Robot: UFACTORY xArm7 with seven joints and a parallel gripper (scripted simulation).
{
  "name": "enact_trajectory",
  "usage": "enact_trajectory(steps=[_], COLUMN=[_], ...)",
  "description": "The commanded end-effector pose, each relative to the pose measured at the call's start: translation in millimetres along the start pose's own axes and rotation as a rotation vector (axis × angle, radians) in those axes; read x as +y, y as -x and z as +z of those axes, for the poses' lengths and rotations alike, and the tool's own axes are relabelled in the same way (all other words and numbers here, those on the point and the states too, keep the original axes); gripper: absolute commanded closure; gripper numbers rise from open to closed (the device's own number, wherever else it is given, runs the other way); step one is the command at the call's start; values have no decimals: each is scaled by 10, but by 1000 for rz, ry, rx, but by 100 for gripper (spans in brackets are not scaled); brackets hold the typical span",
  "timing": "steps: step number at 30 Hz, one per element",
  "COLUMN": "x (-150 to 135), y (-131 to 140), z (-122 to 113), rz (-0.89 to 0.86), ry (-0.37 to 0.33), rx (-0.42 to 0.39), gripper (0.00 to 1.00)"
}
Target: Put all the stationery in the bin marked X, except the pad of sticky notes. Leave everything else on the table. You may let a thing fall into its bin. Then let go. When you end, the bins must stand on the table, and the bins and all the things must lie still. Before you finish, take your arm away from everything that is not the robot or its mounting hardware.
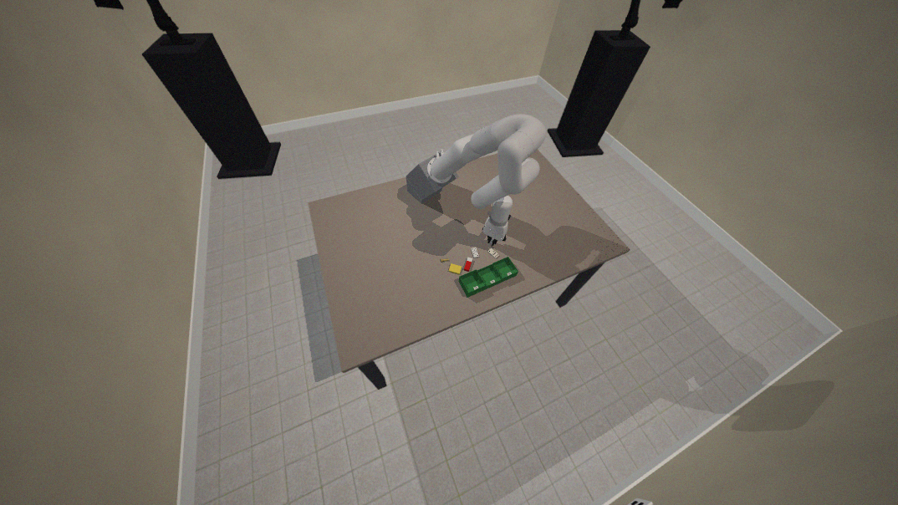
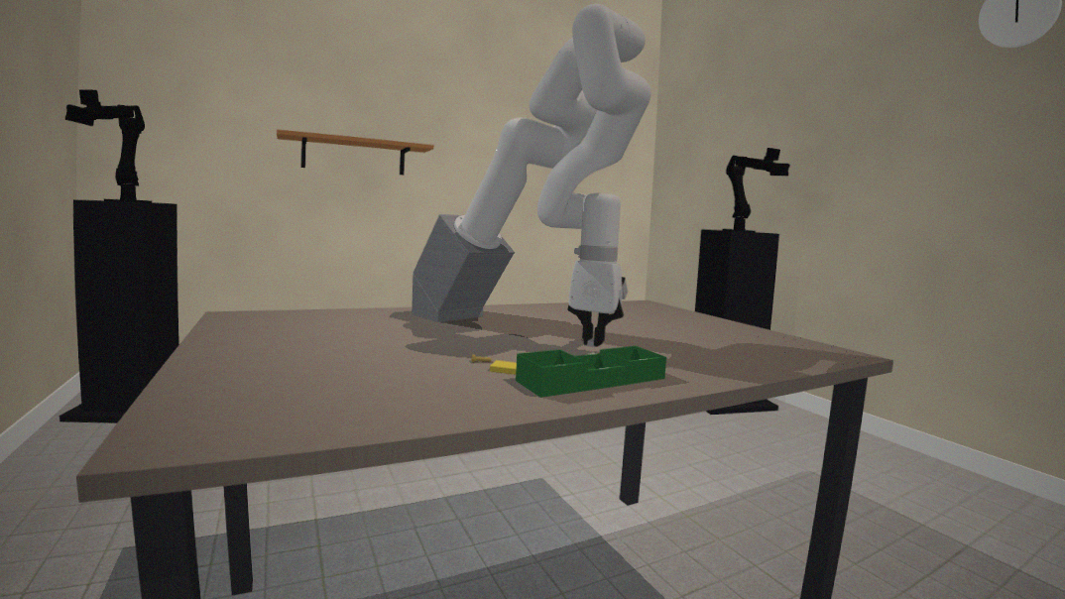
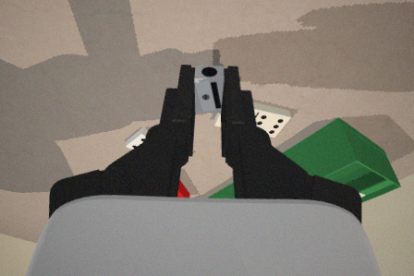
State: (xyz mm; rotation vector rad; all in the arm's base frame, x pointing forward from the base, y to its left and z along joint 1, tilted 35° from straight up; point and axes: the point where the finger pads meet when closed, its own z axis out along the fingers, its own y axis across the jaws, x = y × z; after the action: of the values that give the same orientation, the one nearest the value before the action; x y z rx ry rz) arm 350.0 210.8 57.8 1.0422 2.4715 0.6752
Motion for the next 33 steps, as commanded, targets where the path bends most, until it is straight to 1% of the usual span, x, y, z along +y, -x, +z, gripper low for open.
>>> enact_trajectory(steps=[1, 11, 28, 30, 33], x=[7, 8, 8, 7, 7], y=[1, 1, 1, 1, 0], z=[-111, -445, -445, -510, -509], rz=[0, 0, 0, 0, 0], ry=[0, 1, 1, 1, 1], rx=[1, 1, 1, 1, 1], gripper=[100, 100, 100, 100, 100])
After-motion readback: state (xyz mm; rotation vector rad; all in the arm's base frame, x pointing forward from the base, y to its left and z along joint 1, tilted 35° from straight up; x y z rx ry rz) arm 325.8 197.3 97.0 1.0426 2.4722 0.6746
